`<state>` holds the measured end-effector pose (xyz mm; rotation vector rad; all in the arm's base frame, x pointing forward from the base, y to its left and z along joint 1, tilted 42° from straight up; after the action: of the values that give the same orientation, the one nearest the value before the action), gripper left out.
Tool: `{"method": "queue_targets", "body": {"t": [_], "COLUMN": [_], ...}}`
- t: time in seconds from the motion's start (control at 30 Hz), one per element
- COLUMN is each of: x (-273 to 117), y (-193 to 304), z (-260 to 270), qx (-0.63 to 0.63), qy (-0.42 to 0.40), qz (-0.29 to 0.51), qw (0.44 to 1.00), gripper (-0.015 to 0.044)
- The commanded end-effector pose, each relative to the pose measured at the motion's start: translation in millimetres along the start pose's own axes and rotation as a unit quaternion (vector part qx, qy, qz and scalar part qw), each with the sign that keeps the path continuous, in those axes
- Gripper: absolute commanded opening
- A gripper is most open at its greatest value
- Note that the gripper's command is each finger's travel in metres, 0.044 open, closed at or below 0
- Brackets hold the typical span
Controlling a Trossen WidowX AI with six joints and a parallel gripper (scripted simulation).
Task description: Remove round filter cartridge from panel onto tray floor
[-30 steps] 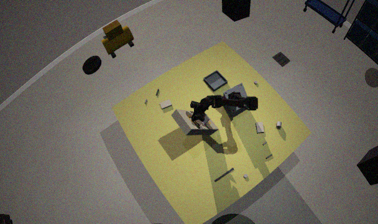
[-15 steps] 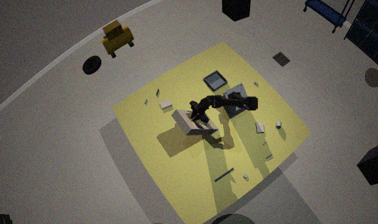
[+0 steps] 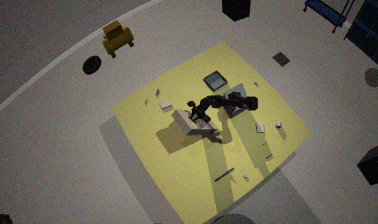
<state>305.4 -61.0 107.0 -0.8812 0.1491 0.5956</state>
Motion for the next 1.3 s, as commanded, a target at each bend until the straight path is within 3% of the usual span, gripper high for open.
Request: {"method": "queue_targets", "body": {"t": [0.0,0.33,0.5,1.0,1.27], "x": [2.6,2.2,-0.6,-69.5,-70.3], "y": [-0.9,-0.9,-1.3,-1.3,7.5], "z": [0.6,0.6,0.0,-0.2,-0.2], "qx": [-0.082,-0.248,-0.223,-0.186,-0.184], "qy": [0.004,0.004,0.004,0.005,0.005], "qz": [0.0,0.0,0.001,0.003,0.003], "qw": [0.997,0.969,0.975,0.983,0.983], "gripper": [0.0,0.0,0.0,0.0,0.0]}}
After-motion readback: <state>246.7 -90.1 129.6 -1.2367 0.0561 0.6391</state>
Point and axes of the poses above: the point midway between the two fingers, 35 mm back from their tips, its own x axis out along the fingers, its own z axis across the jaws, y = z × x, the point moved 5 cm from there along -x, back along the fingers, and after that the axes turned 15 degrees about x, right-handed, at the moved point
